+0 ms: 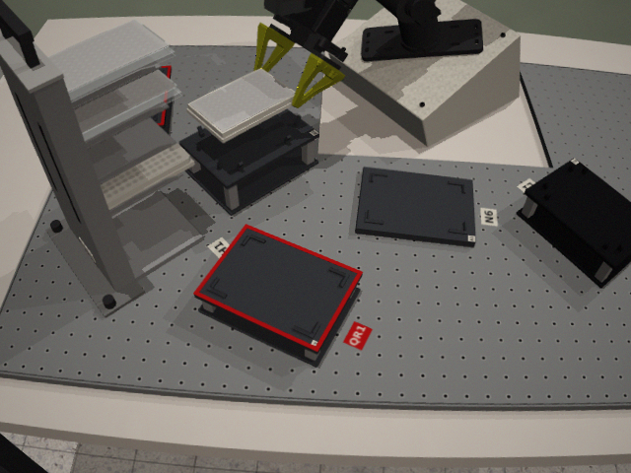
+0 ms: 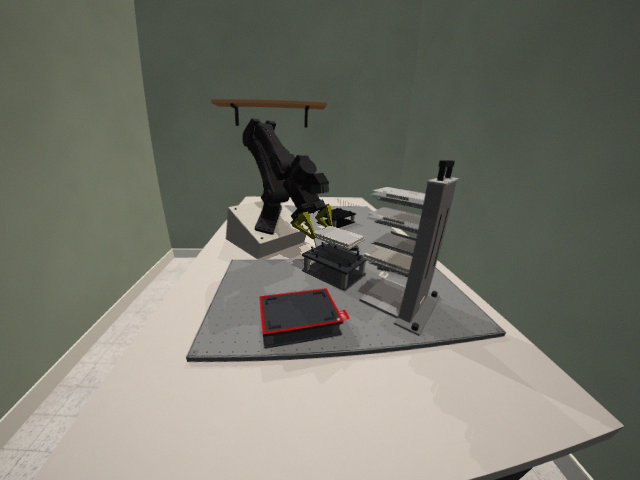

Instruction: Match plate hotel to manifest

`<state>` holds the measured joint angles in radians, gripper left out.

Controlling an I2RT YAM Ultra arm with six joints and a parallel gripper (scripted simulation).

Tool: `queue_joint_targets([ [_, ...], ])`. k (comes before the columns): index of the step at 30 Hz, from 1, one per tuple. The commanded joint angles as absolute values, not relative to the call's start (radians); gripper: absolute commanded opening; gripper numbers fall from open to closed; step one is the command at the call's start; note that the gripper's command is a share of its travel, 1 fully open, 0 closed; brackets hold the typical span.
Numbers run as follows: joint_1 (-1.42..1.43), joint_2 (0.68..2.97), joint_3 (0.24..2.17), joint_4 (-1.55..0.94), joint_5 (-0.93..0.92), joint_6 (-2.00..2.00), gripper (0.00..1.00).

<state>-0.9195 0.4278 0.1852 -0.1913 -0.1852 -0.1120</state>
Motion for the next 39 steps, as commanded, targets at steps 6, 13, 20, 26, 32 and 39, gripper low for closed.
queue_joint_targets([
  [6,-0.908,0.458,0.157,-0.141,-0.18,-0.103,0.85],
  [13,-0.91,0.468,0.148,-0.122,-0.178,-0.102,0.85],
  [20,-0.905,0.478,0.136,-0.1,-0.177,-0.101,0.85],
  [26,-0.907,0.493,0.126,-0.074,-0.175,-0.101,0.85],
  [32,-0.903,0.504,0.122,-0.056,-0.175,-0.1,0.85],
  [39,-0.904,0.519,0.107,-0.03,-0.173,-0.099,0.85],
])
